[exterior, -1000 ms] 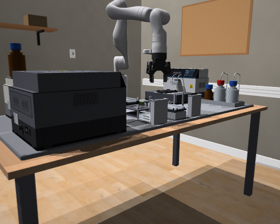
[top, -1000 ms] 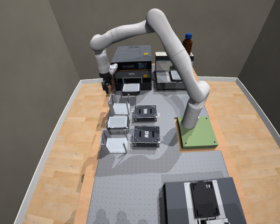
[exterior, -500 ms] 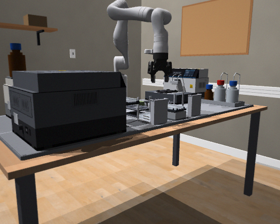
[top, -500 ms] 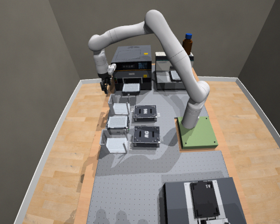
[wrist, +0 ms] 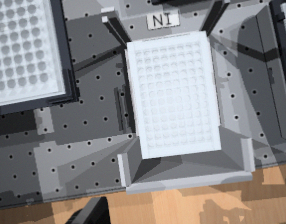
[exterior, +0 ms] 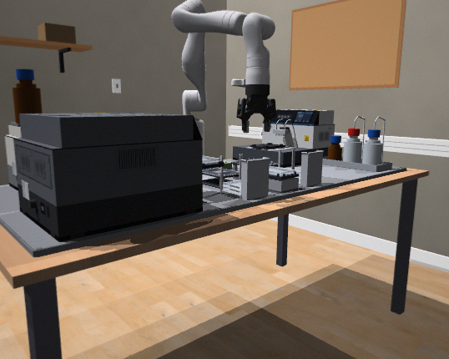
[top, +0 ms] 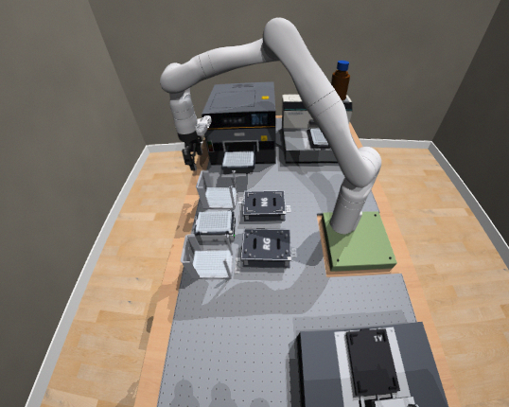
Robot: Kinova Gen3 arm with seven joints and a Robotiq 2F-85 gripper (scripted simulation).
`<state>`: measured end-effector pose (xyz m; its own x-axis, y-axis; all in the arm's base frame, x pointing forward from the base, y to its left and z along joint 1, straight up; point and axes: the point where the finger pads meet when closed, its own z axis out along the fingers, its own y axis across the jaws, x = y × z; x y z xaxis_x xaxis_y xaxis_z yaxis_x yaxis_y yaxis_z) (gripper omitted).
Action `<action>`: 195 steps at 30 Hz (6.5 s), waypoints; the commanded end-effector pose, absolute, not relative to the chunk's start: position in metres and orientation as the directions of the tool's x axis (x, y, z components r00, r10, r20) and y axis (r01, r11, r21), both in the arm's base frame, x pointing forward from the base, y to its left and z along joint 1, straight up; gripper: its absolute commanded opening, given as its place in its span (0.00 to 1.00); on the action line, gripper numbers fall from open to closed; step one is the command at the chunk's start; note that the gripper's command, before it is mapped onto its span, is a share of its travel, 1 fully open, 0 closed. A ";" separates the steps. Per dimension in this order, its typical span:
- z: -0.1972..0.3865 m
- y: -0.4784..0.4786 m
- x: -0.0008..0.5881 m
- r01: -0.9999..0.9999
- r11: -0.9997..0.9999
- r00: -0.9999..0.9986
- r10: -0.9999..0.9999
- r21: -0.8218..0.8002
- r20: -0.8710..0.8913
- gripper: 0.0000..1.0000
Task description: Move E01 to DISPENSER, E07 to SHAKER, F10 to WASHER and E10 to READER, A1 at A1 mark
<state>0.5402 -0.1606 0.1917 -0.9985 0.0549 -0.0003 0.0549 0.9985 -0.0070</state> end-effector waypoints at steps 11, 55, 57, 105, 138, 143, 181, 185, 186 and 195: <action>0.193 -0.161 0.541 0.055 0.998 -0.998 0.055 -0.008 -0.002 1.00; 0.179 -0.158 0.484 0.055 0.998 -0.998 0.055 -0.008 -0.002 1.00; 0.177 -0.158 0.484 0.055 0.998 -0.998 0.055 -0.008 -0.002 1.00; 0.121 -0.158 0.484 0.055 0.998 -0.998 0.055 -0.008 -0.002 1.00; 0.082 -0.158 0.484 0.055 0.998 -0.998 0.055 -0.008 -0.002 1.00; 0.075 -0.158 0.484 0.055 0.998 -0.998 0.055 -0.008 -0.002 1.00; 0.041 -0.159 0.484 0.055 0.998 -0.998 0.055 -0.008 -0.002 1.00; 0.041 -0.159 0.484 0.055 0.998 -0.998 0.055 -0.008 -0.002 1.00; 0.041 -0.159 0.484 0.055 0.998 -0.998 0.055 -0.008 -0.002 1.00; 0.035 -0.159 0.484 0.055 0.998 -0.998 0.055 -0.008 -0.002 1.00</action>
<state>0.4839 -0.1586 0.0362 -0.9985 0.0548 -0.0003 0.0548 0.9985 -0.0070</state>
